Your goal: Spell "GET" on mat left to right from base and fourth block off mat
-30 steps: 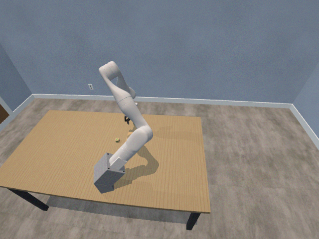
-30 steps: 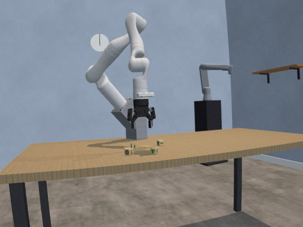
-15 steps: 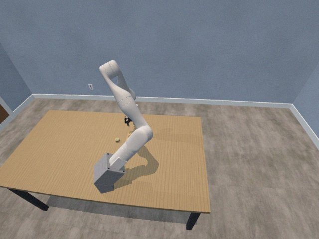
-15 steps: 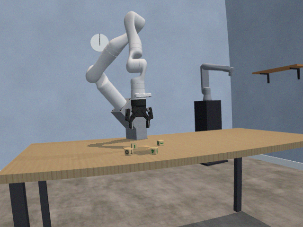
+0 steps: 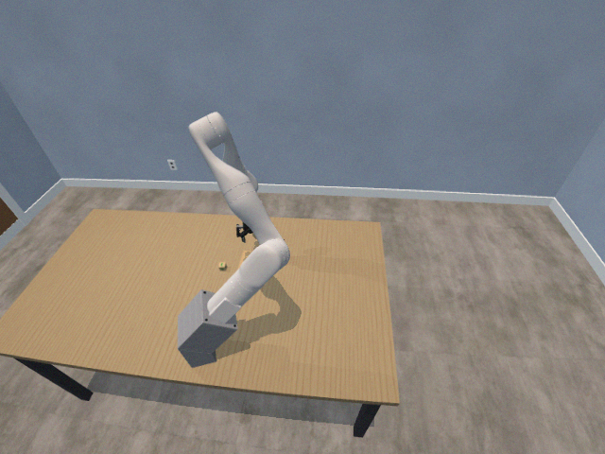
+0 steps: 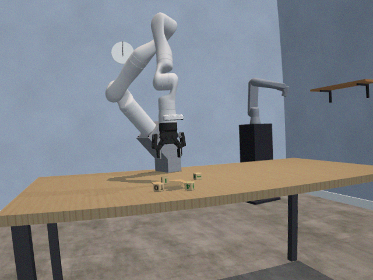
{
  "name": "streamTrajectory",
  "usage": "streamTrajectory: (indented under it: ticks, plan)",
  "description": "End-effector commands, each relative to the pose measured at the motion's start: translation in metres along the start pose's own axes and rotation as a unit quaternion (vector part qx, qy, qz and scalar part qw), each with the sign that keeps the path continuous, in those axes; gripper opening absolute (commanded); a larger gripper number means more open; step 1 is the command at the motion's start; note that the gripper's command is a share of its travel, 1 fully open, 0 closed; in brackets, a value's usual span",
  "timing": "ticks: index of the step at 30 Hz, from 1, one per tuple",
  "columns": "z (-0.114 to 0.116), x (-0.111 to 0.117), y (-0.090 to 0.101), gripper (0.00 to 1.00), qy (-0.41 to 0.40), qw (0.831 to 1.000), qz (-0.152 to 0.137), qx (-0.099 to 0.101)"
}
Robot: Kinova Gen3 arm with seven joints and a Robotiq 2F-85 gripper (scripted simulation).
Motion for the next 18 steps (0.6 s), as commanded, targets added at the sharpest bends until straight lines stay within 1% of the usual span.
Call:
streamTrajectory:
  ticks: [1,7,8,15,16,18]
  plan:
    - [-0.002,-0.007,0.002,1.00,-0.001,1.000,-0.002,0.003]
    - [-0.002,-0.007,0.002,1.00,-0.001,1.000,-0.002,0.003]
    - [-0.003,-0.020,0.003,1.00,-0.001,1.000,-0.002,0.002]
    - [-0.003,-0.020,0.003,1.00,-0.001,1.000,-0.002,0.002]
    - [-0.004,-0.031,0.004,1.00,0.000,1.000,-0.002,0.001]
    - [-0.004,-0.031,0.004,1.00,0.000,1.000,-0.002,0.001]
Point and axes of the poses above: the point where the finger pads meet when closed, its own y axis back along the fingers, its own z axis across the jaws, x = y × z, the point moved 8 cm from there along y, back along the fingers, and after that the axes turned 12 degrees about y, right-handed, at the moved point
